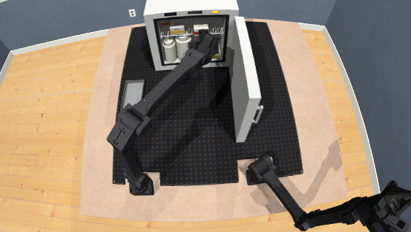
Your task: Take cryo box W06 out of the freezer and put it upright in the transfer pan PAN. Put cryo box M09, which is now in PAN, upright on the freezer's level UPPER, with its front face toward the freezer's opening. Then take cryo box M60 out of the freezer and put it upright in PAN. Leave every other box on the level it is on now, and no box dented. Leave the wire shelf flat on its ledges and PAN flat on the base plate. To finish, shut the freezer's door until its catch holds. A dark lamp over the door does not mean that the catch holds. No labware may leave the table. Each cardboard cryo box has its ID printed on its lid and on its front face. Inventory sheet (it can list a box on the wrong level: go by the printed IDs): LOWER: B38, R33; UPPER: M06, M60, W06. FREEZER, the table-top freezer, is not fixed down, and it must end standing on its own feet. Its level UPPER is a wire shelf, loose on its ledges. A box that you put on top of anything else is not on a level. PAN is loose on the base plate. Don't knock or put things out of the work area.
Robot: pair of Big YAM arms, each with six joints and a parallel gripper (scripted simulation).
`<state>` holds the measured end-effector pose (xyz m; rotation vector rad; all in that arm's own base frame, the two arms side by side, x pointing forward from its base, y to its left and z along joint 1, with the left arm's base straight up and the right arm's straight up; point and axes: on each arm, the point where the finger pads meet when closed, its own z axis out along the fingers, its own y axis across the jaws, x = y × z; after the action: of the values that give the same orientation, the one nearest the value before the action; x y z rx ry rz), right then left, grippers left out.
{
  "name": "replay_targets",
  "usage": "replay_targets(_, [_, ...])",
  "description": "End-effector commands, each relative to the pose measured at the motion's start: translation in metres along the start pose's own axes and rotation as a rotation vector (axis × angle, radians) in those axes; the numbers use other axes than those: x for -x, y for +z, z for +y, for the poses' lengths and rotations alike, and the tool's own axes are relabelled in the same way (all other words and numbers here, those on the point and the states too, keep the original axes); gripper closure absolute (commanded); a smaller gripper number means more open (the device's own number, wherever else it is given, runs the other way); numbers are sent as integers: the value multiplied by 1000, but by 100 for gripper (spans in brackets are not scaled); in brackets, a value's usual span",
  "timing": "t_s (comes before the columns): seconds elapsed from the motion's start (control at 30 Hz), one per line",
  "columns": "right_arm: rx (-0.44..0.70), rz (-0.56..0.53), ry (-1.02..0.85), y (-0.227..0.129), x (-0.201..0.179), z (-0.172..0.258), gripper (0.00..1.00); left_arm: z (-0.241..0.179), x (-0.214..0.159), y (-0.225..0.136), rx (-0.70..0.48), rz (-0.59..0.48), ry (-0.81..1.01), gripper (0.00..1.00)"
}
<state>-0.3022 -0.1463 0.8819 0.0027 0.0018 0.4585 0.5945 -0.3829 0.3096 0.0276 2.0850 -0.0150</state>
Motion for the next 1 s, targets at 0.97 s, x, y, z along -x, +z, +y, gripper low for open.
replay_targets(0.97, [3, 31, -11, 3, -14, 0, 100, -10, 32, 12, -18, -52, -55, 0])
